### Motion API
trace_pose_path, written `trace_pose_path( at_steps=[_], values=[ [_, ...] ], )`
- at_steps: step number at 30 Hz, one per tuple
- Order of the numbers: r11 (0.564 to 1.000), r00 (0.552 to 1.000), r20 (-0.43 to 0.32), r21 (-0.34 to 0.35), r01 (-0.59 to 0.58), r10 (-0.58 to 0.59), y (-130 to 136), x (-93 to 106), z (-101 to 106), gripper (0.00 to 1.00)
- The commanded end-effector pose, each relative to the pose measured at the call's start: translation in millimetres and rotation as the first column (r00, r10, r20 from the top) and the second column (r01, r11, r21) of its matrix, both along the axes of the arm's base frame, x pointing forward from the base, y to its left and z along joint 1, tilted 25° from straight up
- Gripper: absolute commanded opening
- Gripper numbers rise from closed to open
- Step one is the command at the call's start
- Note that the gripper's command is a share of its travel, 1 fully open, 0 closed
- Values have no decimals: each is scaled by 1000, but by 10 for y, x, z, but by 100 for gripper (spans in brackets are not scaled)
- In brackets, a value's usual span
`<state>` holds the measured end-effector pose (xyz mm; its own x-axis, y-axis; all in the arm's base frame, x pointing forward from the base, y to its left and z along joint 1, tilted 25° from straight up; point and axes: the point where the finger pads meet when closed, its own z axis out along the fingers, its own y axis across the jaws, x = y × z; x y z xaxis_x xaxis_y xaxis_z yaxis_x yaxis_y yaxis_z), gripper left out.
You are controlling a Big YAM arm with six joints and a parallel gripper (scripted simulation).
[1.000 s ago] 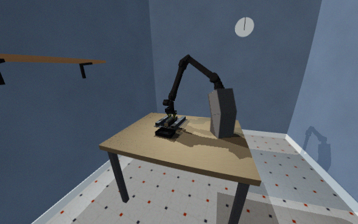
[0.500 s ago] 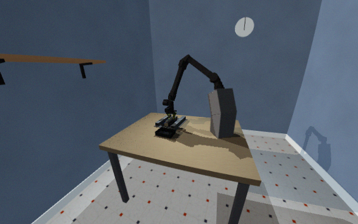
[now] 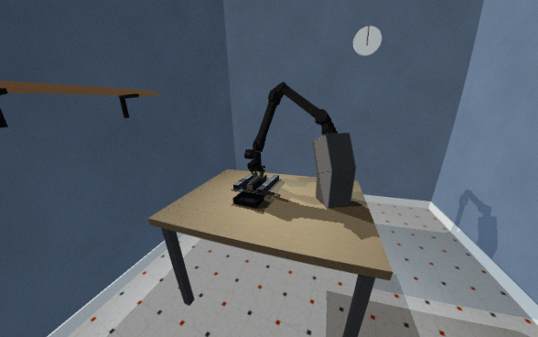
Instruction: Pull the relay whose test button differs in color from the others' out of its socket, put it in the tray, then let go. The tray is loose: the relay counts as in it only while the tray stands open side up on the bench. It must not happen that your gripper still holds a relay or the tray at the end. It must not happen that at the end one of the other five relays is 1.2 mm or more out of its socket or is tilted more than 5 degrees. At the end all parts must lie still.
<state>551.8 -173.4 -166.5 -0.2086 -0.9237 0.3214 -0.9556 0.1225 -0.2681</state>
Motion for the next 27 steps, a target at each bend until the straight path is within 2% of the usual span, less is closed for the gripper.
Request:
trace_pose_path(
  at_steps=[1,27],
  values=[
    [1000,1000,16,-1,-4,4,-48,72,103,59],
    [1000,1000,11,0,-5,5,-38,7,32,59]
  ],
)
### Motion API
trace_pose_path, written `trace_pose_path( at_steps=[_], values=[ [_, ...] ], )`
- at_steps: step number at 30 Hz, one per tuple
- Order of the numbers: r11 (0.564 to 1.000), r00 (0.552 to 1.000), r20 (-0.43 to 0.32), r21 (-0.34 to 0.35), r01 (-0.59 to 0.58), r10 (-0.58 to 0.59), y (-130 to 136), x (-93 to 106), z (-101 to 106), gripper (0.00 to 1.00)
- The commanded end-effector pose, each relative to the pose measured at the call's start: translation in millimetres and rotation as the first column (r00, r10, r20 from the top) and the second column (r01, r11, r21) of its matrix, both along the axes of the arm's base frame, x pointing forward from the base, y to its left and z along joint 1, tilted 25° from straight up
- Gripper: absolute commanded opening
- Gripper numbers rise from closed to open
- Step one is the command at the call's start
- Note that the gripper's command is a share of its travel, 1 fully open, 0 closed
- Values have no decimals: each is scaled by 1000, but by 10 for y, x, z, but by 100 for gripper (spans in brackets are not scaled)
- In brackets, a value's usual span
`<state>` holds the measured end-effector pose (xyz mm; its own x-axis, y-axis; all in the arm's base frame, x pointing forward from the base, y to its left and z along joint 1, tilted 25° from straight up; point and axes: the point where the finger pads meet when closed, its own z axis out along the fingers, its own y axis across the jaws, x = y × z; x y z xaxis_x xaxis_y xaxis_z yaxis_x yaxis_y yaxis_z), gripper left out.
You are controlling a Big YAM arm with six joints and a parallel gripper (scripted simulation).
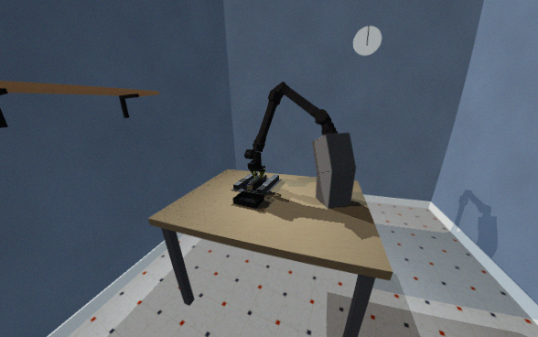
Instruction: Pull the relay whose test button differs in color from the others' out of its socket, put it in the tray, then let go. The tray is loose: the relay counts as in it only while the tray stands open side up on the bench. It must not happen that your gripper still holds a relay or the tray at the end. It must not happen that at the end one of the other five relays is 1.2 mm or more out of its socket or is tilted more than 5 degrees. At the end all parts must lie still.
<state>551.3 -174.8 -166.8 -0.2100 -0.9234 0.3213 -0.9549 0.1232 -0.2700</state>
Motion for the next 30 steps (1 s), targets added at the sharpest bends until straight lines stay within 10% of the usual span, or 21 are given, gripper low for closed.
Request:
trace_pose_path(
  at_steps=[1,30],
  values=[
    [1000,1000,8,0,-7,7,-19,10,32,59],
    [1000,1000,13,-1,-10,10,-1,57,47,59]
  ],
)
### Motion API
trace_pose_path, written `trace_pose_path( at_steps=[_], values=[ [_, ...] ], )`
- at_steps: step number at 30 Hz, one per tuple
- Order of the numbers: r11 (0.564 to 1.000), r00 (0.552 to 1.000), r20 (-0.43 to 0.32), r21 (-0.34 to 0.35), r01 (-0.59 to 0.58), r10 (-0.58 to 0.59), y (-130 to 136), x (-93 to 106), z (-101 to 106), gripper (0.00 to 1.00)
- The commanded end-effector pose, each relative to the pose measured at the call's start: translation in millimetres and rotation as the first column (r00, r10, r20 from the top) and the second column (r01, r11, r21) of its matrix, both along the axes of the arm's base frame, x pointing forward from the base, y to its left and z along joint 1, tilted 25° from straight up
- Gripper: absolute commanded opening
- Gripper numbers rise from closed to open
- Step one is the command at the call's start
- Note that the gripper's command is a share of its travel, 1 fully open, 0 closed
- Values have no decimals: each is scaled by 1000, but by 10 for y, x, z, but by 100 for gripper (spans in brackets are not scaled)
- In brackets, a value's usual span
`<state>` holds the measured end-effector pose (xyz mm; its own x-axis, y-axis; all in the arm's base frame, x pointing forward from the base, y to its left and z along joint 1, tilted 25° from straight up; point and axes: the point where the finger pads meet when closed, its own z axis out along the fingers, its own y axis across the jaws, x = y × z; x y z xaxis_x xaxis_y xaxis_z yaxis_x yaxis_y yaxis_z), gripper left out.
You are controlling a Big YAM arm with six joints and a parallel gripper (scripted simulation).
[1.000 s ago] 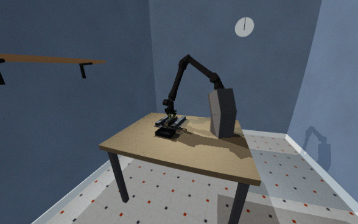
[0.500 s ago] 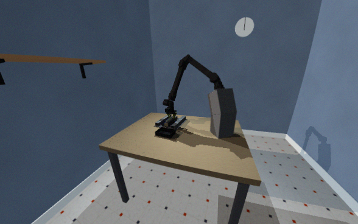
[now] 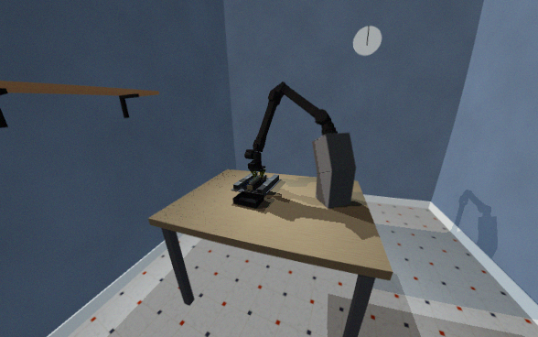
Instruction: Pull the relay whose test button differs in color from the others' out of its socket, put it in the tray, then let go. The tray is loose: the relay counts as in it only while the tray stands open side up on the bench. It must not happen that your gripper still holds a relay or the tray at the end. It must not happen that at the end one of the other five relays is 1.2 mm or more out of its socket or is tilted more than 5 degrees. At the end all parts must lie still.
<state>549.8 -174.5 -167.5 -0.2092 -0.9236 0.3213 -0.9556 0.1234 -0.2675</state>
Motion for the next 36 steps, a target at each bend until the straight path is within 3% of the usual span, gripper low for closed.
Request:
trace_pose_path(
  at_steps=[1,2,36],
  values=[
    [1000,1000,15,-1,-10,10,-4,72,54,59],
    [1000,1000,15,-1,-10,11,-4,72,54,0],
    [1000,1000,15,-1,-10,10,-3,70,45,0]
  ],
)
